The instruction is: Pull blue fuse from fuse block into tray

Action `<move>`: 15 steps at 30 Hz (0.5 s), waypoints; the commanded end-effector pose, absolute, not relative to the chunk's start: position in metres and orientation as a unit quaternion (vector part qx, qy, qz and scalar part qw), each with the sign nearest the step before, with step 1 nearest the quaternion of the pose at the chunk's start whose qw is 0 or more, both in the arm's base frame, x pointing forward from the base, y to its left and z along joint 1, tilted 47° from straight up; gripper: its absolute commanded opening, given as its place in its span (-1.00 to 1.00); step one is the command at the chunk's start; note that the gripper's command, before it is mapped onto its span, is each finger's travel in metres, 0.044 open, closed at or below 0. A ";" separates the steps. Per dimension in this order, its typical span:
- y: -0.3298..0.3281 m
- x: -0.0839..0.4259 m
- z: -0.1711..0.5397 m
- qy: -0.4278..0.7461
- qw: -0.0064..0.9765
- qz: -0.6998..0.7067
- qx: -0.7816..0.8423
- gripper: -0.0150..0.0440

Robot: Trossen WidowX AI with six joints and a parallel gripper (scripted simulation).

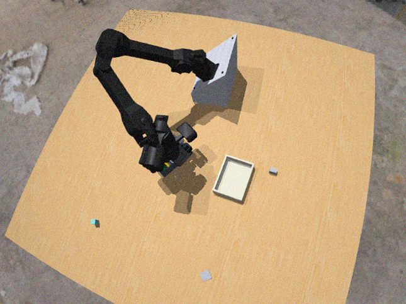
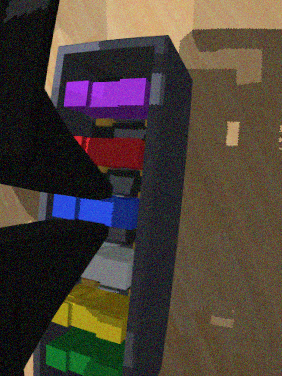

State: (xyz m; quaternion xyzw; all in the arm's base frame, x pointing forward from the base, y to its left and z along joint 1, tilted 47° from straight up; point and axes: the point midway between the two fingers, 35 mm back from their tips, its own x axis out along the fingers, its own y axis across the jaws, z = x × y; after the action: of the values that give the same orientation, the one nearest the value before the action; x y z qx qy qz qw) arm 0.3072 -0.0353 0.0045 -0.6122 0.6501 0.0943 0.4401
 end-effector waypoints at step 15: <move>-0.031 0.307 0.008 0.650 0.440 0.095 -0.612 -0.49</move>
State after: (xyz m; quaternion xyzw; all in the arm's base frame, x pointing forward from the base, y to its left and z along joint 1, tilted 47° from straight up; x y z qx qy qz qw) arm 0.3067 -0.0330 0.0070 -0.6127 0.6507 0.0953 0.4383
